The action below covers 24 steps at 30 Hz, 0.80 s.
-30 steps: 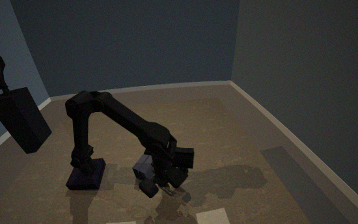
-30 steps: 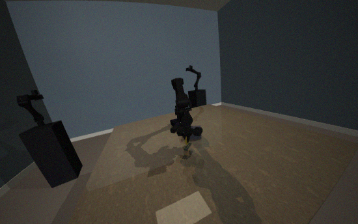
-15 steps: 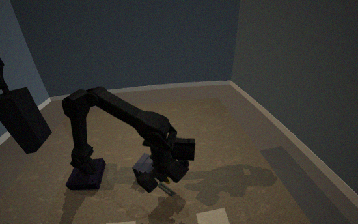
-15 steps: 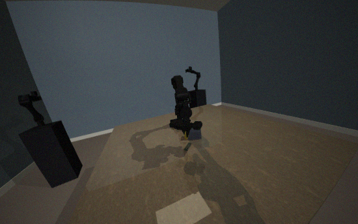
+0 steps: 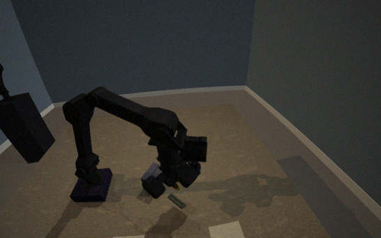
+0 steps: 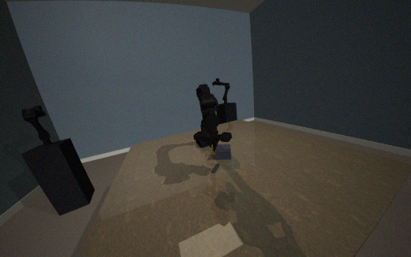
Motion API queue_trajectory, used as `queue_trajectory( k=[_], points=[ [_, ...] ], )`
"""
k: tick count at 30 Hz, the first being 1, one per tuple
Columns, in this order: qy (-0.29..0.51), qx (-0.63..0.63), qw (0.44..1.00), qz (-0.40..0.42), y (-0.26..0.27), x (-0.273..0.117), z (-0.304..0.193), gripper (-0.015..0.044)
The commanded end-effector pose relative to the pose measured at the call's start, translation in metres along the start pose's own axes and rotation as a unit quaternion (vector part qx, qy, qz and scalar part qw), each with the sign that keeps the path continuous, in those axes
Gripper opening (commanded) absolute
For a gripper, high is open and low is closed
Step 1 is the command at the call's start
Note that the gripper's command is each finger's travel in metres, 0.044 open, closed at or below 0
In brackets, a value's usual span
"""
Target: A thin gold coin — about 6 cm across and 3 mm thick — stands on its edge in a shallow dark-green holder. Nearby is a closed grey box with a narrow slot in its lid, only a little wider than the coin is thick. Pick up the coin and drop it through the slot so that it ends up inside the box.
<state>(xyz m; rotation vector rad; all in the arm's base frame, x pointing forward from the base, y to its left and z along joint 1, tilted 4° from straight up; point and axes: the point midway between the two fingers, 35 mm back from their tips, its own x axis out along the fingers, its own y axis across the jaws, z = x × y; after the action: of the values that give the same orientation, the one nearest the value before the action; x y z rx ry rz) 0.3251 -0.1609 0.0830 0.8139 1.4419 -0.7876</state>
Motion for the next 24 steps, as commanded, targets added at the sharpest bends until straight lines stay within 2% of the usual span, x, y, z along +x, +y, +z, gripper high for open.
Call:
queue_trajectory(
  k=[1,12,24],
  points=[
    [-0.001,0.023,1.0,-0.001,-0.0006,-0.0021,0.0006,0.0],
    [-0.001,0.211,0.977,-0.001,-0.0038,-0.0024,0.0001,0.0],
    [-0.002,0.408,0.913,-0.001,-0.0072,-0.0029,-0.0005,0.0]
  ],
)
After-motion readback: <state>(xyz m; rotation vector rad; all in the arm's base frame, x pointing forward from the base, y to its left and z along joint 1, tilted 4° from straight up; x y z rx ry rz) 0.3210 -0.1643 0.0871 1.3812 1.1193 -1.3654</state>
